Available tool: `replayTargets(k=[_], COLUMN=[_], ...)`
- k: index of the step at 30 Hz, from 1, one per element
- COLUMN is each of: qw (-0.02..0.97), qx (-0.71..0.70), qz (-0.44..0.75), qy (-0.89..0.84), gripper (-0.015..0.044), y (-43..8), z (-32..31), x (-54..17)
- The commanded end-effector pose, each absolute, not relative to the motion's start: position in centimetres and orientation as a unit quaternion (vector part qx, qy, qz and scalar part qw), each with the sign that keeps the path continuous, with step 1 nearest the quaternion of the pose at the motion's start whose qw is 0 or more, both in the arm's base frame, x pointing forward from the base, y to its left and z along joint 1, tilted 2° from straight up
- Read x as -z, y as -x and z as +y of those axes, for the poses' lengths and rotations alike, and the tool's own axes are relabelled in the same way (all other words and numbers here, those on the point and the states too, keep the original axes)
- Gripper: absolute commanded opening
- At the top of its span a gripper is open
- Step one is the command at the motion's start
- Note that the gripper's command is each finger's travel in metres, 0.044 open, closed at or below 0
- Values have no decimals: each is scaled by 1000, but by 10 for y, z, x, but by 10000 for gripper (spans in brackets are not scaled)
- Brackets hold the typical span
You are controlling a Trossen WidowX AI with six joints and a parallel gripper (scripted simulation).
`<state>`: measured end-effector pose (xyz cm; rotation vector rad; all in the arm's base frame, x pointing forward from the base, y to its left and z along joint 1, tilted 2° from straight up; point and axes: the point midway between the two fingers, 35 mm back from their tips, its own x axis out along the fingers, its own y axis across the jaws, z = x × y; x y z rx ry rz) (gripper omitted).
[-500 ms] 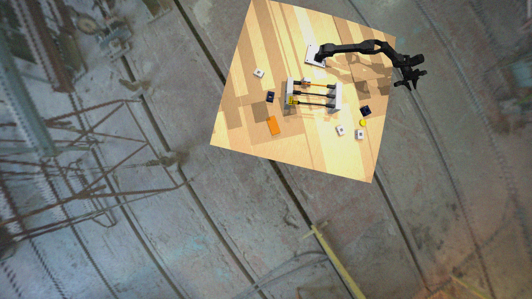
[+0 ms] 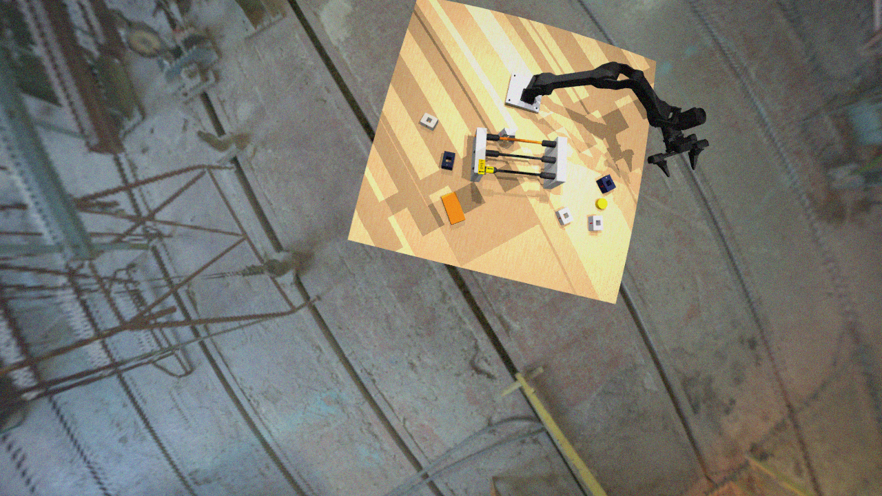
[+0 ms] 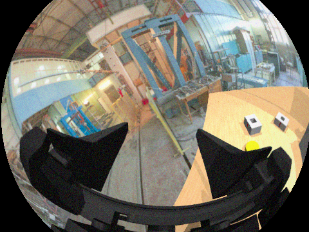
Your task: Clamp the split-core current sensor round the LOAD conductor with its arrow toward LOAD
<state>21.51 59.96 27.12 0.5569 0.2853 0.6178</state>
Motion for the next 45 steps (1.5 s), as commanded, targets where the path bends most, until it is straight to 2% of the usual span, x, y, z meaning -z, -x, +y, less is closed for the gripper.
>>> replayTargets(k=[1, 10, 19, 27, 36, 42, 45], qw=[916, 945, 971, 989, 1000, 1000, 1000], qx=[-283, -230, -168, -103, -15, 0, 9], qz=[121, 83, 44, 10, -21, -25, 13], qy=[-257, -217, -165, -104, -16, 0, -1], gripper=[440, 440, 440, 440, 440, 440, 440], y=[-264, -360, -404, -392, -328, -316, -329], z=[559, 432, 279, 142, 15, 0, -7], x=[-297, -339, -363, -363, -331, -323, -319])
